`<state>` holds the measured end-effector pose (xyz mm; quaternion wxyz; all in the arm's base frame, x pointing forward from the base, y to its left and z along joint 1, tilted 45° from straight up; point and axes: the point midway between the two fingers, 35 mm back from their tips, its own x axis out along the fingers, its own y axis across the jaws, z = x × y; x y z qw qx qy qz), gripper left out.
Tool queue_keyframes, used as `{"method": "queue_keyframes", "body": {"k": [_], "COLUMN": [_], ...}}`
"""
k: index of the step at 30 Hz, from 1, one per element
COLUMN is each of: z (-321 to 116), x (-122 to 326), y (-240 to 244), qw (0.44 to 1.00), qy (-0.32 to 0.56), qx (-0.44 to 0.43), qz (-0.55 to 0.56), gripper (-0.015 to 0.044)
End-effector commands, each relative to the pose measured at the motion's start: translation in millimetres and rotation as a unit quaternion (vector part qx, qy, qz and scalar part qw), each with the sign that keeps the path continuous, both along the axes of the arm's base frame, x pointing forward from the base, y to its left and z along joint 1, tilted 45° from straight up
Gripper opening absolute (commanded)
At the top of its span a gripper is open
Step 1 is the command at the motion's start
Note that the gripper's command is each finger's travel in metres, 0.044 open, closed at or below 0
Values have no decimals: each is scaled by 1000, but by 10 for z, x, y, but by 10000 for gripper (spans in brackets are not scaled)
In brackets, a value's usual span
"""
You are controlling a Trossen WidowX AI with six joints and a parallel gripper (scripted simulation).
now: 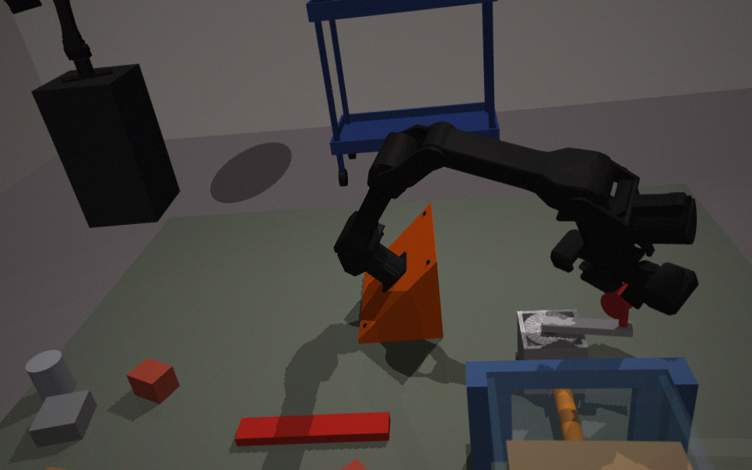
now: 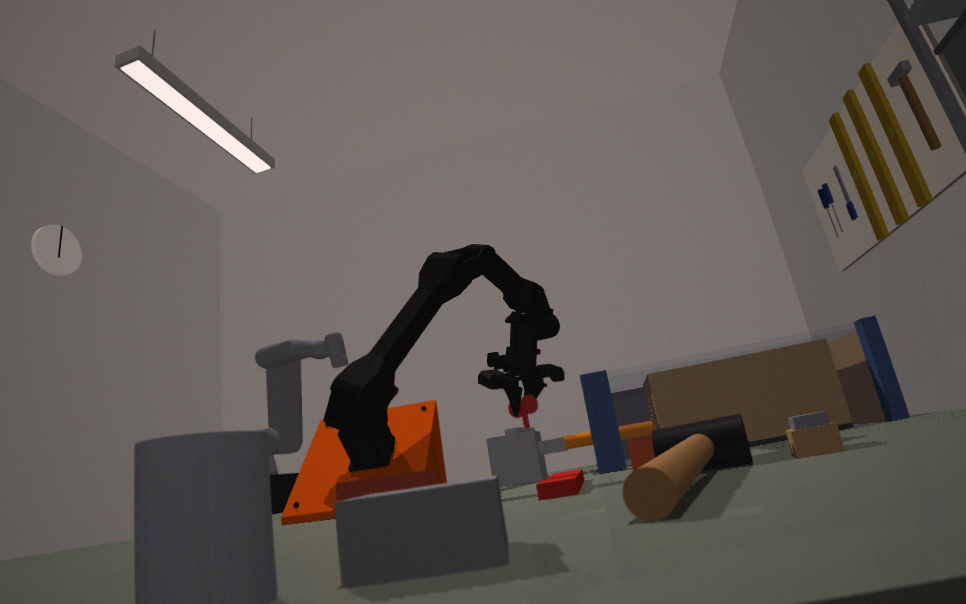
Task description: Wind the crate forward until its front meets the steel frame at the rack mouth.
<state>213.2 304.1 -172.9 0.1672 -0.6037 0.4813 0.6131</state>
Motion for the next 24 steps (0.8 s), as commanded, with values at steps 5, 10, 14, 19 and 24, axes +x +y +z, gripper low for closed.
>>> {"method": "queue_keyframes", "body": {"k": [5, 10, 14, 19, 24], "z": [-24, -16, -5, 13, 33], "x": [-348, -417, -478, -557, -626], "y": [-13, -24, -37, -59, -83], "qw": [1000, 1000, 1000, 1000, 1000], "qy": [27, 28, 28, 28, 28], "qx": [-7, -7, -7, -7, -8], "qz": [6, 6, 6, 6, 6], "gripper": [0, 0, 0, 0, 0]}}
